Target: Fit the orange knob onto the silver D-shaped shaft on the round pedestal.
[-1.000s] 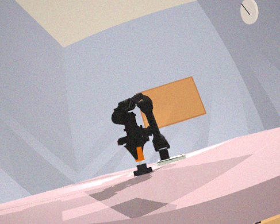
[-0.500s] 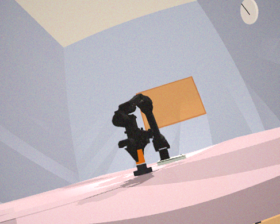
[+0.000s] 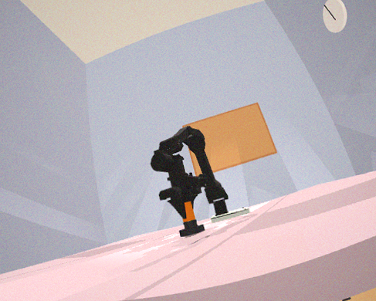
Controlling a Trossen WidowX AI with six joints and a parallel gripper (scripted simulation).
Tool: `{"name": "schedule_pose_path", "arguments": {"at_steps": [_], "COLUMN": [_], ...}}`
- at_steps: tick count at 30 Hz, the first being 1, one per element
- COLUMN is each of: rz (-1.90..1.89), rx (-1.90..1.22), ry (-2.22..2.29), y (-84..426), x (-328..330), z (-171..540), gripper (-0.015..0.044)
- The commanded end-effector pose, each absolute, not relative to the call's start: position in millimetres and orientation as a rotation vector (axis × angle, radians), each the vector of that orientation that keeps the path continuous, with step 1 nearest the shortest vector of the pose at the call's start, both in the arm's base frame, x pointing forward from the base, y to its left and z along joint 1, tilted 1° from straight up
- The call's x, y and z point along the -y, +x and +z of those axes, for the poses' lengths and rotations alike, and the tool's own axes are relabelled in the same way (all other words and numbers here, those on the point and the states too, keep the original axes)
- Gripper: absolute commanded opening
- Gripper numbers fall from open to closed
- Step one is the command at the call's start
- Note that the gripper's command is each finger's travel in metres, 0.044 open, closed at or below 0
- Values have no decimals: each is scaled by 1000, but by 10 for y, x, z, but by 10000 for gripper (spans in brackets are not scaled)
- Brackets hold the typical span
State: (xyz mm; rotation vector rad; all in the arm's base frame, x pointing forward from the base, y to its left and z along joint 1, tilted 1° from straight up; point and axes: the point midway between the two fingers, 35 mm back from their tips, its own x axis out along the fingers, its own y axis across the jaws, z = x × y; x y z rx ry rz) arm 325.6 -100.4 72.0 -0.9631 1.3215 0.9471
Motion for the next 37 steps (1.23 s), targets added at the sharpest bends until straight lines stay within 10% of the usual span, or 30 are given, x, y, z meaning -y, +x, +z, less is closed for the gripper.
{"name": "schedule_pose_path", "arguments": {"at_steps": [1,13,37], "rz": [947,947,947], "rx": [-1321,-1321,-1322], "ry": [-963,-963,-963], "y": [3257,3257,3249], "x": [1004,1004,1024], "z": [724,724,1677], "gripper": [131,440,440]}}
